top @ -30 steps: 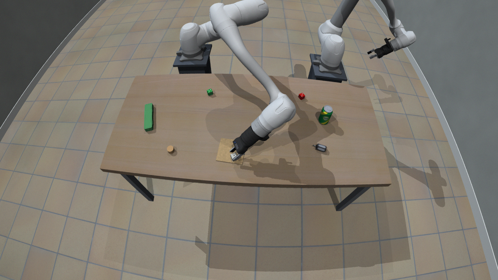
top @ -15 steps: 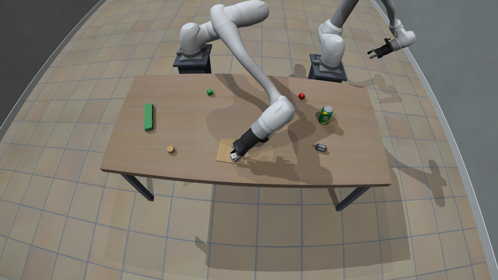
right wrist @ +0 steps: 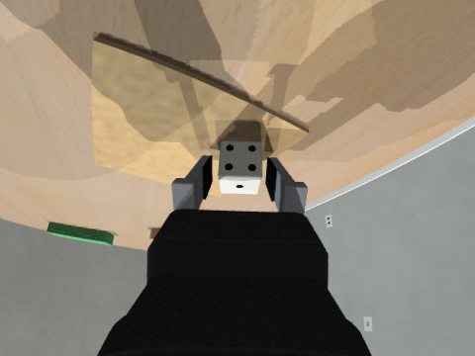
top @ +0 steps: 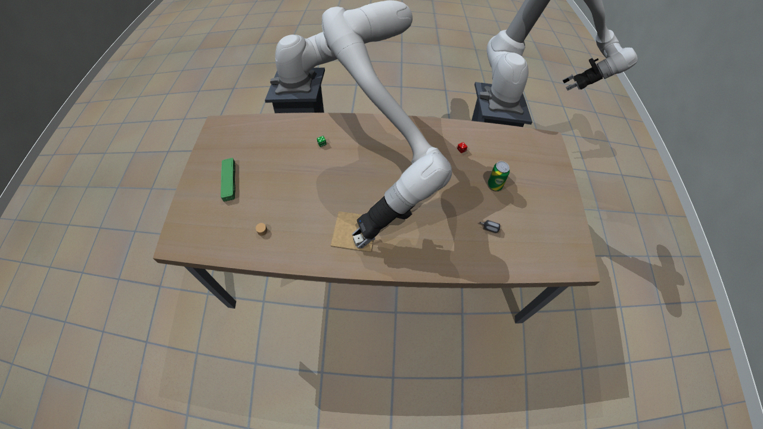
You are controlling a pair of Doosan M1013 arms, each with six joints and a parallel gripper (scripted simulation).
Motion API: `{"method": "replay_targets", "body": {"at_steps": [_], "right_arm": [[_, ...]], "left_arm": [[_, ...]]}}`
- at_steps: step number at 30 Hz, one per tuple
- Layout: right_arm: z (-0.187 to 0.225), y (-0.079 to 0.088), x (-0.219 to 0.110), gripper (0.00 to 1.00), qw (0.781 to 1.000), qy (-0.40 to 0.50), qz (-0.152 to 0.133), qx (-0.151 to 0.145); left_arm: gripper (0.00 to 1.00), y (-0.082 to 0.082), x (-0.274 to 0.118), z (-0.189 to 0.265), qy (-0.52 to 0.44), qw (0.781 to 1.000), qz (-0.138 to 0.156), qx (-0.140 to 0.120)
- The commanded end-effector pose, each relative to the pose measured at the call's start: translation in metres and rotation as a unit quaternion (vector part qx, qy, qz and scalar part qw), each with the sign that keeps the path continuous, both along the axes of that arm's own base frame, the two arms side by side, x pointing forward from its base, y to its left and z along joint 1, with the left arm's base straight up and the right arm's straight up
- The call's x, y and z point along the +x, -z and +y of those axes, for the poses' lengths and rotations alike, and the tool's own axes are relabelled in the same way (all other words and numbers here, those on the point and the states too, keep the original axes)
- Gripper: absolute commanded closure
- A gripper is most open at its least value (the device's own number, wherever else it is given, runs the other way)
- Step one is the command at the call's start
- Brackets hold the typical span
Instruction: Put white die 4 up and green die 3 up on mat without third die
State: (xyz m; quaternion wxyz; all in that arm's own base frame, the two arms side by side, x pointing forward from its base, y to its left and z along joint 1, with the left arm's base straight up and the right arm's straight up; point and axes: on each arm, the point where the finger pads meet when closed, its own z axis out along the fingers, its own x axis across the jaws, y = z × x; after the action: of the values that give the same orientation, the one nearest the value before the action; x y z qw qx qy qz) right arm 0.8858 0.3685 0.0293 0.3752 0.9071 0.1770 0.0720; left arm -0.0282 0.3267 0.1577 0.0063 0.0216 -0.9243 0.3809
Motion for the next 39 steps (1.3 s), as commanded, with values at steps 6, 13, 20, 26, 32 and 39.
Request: {"method": "replay_targets", "body": {"at_steps": [6,13,20,26,32,39], "right_arm": [[0.0007,0.0021,-0.0011,0.13,1.0,0.0,-0.001,0.0],[0.0007,0.0021,-0.0011,0.43,1.0,0.0,-0.001,0.0],[0.0007,0.0021,-0.0011,0.43,1.0,0.0,-0.001,0.0],[0.0007,0.0021,-0.0011,0.43,1.0,0.0,-0.001,0.0],[0.0007,0.0021,-0.0011,0.43,1.0,0.0,-0.001,0.0],[0.0007,0.0021,-0.0011,0.43,1.0,0.0,-0.001,0.0]], "left_arm": [[0.0,-0.0011,-0.0042,-0.0035,0.0,1.0,0.005,-0.002],[0.0,-0.0011,-0.0042,-0.0035,0.0,1.0,0.005,-0.002],[0.0,-0.0011,-0.0042,-0.0035,0.0,1.0,0.005,-0.002],[0.0,-0.0011,-0.0042,-0.0035,0.0,1.0,0.005,-0.002],[0.0,-0.0011,-0.0042,-0.0035,0.0,1.0,0.005,-0.002],[0.0,-0.0011,-0.0042,-0.0035,0.0,1.0,0.005,-0.002]]}}
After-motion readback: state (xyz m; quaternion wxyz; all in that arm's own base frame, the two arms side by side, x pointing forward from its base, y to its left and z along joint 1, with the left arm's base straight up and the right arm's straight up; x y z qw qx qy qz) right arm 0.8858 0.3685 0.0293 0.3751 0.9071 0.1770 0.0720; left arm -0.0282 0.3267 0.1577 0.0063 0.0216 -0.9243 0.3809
